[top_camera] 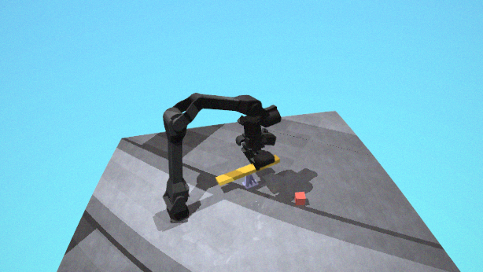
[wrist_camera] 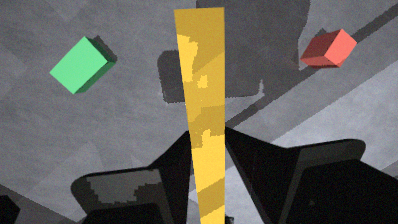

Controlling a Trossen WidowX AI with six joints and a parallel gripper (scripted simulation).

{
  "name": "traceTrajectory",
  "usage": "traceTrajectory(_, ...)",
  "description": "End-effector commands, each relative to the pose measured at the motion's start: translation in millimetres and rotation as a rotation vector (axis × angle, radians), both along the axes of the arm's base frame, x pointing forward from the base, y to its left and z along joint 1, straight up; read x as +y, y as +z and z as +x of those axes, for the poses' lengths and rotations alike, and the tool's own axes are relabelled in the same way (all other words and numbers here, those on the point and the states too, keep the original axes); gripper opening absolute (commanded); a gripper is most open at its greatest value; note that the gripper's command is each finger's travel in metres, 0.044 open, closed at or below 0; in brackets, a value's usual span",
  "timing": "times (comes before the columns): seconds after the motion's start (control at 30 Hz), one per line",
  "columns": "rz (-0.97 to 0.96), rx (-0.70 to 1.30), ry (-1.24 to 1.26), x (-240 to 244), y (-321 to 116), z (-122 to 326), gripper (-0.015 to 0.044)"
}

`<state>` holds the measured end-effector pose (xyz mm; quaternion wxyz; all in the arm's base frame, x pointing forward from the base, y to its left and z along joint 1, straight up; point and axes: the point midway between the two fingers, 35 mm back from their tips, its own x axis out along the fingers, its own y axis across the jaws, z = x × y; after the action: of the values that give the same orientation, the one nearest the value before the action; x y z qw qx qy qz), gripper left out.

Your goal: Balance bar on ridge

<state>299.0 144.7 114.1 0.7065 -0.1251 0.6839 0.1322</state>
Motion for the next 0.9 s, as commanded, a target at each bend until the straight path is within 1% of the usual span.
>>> traceTrajectory(0.0, 0.000, 0.000, 0.000, 0.0, 0.0, 0.0, 0.0052)
traceTrajectory(0.13, 0.000, 0.000, 0.000, 0.0, 0.0, 0.0, 0.0157)
traceTrajectory(0.17, 0.000, 0.000, 0.000, 0.0, 0.0, 0.0, 0.0167)
traceTrajectory(0.87, 0.000, 0.000, 0.000, 0.0, 0.0, 0.0, 0.0169)
